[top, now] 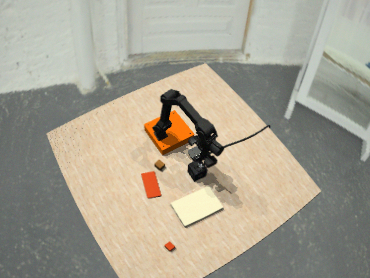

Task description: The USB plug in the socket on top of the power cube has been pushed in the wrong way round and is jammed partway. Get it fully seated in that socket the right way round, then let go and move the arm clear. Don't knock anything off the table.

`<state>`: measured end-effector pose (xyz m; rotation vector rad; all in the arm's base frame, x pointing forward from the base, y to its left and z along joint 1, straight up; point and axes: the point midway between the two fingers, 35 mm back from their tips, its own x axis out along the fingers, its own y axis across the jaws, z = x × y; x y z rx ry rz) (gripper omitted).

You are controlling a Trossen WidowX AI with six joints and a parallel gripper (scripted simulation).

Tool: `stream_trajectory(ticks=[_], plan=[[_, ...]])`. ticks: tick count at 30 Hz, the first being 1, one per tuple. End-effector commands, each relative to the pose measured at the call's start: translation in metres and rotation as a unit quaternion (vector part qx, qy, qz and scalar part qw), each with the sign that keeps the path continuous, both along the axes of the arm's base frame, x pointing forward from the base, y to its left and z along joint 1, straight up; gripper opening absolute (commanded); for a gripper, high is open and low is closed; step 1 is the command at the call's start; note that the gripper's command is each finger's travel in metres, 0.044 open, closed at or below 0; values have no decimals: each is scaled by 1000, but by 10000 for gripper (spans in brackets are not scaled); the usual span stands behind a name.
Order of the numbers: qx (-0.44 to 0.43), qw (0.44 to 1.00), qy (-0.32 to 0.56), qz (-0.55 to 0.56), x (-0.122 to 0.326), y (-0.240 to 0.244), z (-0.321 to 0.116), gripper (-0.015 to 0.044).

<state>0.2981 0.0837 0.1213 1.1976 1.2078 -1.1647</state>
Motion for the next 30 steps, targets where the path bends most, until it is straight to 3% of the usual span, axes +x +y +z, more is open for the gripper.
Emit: stream_trajectory(ticks=[1, 30], plan=[[3, 1000, 0, -2, 0, 1, -1, 0], [12, 1000, 0, -8, 0, 3, -4, 0]])
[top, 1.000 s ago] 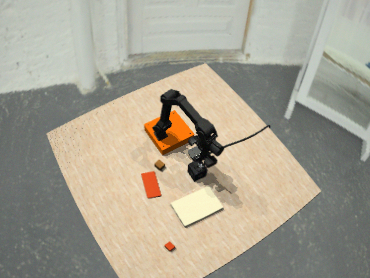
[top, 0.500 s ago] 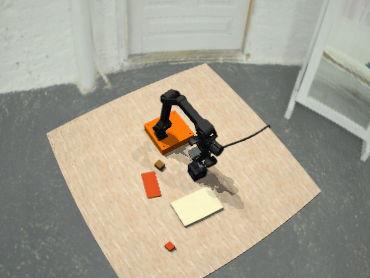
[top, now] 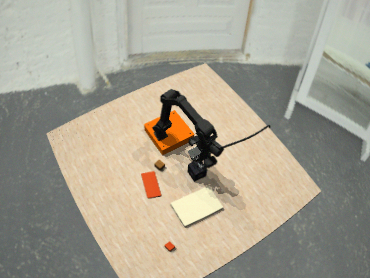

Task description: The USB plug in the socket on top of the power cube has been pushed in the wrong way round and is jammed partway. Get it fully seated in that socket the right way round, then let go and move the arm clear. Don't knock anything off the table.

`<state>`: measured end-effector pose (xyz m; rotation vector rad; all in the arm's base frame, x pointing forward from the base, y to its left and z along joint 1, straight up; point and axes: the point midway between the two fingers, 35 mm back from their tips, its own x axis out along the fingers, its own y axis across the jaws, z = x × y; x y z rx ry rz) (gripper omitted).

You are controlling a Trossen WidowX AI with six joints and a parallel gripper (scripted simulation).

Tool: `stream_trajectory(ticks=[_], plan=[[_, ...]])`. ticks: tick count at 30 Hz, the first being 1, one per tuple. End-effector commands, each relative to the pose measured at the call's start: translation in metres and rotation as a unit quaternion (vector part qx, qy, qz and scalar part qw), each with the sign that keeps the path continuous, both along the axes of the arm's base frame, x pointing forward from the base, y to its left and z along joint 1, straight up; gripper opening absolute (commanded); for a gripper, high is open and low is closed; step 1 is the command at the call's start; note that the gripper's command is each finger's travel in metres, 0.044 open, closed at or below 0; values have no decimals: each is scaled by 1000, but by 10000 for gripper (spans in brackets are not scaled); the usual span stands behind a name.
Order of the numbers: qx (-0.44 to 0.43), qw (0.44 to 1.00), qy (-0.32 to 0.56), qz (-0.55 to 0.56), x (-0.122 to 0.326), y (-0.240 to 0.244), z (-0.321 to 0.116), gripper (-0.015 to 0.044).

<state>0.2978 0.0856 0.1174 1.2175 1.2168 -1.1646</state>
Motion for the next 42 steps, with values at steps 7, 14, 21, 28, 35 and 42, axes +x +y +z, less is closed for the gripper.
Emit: stream_trajectory(ticks=[7, 14, 21, 28, 35, 42], plan=[[5, 1000, -1, -4, 0, 1, -1, 0], [7, 1000, -1, -5, 0, 2, -2, 0], [9, 1000, -1, -7, 0, 2, -3, 0], [11, 1000, -1, -8, 0, 2, -4, 0], [13, 1000, -1, -9, 0, 3, -4, 0], [16, 1000, -1, -11, 0, 3, -5, 0]])
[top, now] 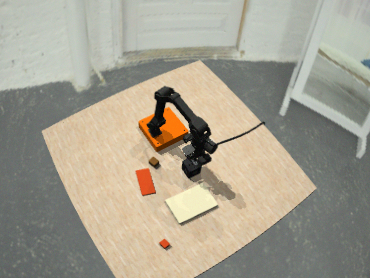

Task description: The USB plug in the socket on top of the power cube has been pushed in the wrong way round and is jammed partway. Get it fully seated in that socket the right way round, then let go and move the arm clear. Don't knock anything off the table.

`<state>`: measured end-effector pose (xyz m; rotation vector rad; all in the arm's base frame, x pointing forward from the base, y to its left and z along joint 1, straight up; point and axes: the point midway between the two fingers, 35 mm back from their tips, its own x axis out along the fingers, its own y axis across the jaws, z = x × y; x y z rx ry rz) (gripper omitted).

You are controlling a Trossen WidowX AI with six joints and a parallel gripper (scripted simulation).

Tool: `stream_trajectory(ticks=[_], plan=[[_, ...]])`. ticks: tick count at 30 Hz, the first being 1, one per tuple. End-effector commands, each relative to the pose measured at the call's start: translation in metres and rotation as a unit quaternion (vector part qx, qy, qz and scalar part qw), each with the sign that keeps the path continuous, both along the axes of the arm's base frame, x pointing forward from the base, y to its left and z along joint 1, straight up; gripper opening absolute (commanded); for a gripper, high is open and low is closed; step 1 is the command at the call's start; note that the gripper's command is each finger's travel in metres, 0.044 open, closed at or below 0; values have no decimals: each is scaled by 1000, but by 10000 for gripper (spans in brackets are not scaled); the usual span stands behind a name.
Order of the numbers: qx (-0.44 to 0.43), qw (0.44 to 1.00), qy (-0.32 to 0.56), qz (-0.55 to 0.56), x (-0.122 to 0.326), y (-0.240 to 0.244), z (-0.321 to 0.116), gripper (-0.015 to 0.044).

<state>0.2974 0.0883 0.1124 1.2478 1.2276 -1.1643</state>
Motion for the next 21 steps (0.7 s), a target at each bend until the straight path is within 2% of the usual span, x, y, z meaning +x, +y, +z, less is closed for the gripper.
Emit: stream_trajectory(ticks=[1, 21], plan=[[3, 1000, -1, -3, 0, 1, 0, 0], [9, 1000, -1, -7, 0, 2, -3, 0]])
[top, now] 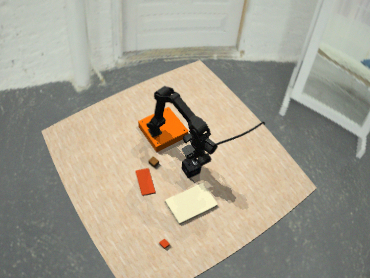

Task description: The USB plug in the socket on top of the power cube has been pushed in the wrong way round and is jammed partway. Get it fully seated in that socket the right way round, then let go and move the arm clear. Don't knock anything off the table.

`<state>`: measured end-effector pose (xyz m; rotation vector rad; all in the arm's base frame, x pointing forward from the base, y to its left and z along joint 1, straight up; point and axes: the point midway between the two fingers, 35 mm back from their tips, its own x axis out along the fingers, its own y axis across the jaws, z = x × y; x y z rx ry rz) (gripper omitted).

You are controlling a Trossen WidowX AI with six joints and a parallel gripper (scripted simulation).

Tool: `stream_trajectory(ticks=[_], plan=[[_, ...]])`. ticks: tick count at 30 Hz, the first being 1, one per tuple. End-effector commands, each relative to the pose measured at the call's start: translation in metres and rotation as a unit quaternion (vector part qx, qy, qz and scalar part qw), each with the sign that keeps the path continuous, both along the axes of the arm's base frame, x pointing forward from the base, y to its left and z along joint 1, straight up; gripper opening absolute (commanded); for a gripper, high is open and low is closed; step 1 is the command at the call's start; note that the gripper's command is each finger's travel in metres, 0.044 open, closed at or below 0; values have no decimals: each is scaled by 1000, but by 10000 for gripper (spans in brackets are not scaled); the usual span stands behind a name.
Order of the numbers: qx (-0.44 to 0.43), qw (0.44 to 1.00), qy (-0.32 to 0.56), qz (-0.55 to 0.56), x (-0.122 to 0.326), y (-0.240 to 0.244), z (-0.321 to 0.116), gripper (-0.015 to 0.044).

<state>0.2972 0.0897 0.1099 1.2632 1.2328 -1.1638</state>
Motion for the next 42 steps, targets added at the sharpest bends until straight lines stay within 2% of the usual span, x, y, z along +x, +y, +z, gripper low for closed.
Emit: stream_trajectory(ticks=[1, 42], plan=[[3, 1000, -1, -3, 0, 1, 0, 0], [5, 1000, -1, -4, 0, 1, -5, 0]])
